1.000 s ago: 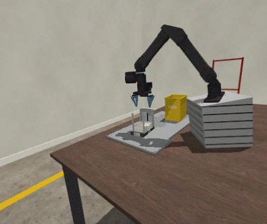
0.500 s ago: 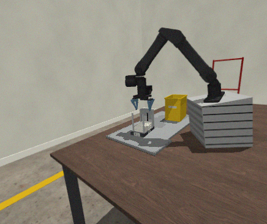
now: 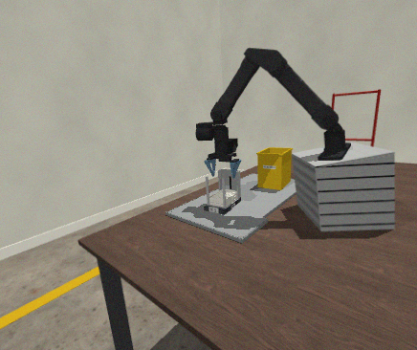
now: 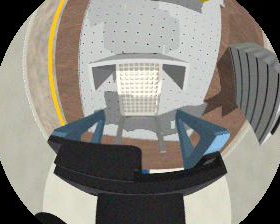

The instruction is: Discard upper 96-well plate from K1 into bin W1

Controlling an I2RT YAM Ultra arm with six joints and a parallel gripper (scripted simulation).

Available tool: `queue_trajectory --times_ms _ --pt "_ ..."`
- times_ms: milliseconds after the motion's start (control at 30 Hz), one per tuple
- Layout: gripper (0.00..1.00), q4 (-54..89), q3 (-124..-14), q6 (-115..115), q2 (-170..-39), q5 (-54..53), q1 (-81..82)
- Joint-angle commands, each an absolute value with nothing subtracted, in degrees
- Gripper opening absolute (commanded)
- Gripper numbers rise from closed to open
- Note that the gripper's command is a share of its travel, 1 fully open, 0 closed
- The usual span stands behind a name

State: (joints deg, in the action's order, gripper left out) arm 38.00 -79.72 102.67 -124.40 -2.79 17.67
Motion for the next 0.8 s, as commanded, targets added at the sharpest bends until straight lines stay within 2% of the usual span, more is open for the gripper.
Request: queue_trajectory --times_ms 0,767 --pt "1.00 37.1 -79.8 102.7 -124.5 -2.4 17.7" --pt "1.00 31.4 -79.3 102.9 -129.5 -2.4 17.9"
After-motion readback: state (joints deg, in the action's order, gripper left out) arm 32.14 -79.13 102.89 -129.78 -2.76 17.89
